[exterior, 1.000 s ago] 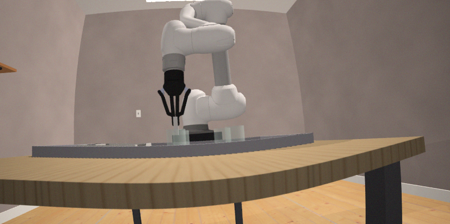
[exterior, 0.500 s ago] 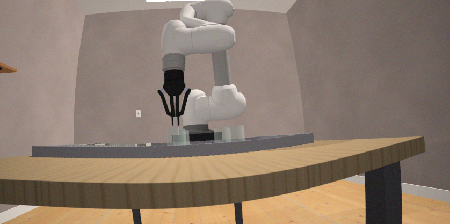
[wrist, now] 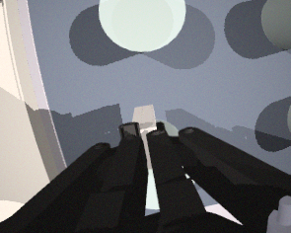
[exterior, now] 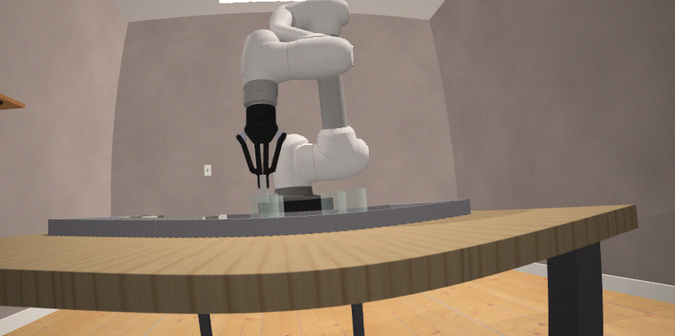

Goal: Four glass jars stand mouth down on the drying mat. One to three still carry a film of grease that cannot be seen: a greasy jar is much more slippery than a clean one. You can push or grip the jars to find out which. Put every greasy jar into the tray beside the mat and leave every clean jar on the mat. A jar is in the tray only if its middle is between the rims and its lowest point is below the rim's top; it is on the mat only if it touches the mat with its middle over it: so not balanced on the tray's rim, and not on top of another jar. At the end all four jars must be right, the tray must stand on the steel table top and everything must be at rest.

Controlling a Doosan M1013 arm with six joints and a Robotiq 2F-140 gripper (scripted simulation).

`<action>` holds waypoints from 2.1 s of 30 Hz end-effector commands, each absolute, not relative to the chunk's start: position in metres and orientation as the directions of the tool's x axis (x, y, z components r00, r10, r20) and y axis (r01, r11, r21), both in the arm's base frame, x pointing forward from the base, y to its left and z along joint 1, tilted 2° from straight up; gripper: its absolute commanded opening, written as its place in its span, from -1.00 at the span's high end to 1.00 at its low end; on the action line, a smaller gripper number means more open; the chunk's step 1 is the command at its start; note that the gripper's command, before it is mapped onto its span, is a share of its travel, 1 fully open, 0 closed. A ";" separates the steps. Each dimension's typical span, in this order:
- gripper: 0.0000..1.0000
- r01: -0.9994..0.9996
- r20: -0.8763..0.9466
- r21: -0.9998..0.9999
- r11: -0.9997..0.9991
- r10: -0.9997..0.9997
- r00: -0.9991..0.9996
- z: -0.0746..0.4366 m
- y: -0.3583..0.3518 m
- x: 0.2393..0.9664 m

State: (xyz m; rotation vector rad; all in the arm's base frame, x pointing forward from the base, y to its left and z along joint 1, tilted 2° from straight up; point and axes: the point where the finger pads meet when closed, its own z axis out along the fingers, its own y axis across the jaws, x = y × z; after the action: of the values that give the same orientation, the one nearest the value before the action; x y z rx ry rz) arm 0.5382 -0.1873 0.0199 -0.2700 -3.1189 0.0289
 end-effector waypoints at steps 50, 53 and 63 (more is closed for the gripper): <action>1.00 0.161 0.013 -0.024 0.987 0.161 -0.987 0.023 -0.189 0.545; 1.00 0.161 0.013 -0.024 0.987 0.161 -0.987 0.023 -0.189 0.545; 1.00 0.161 0.013 -0.024 0.987 0.161 -0.987 0.024 -0.189 0.546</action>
State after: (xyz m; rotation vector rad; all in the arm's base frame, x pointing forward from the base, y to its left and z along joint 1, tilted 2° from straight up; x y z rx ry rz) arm 0.5445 -0.1882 0.0234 -0.2657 -3.1166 0.0281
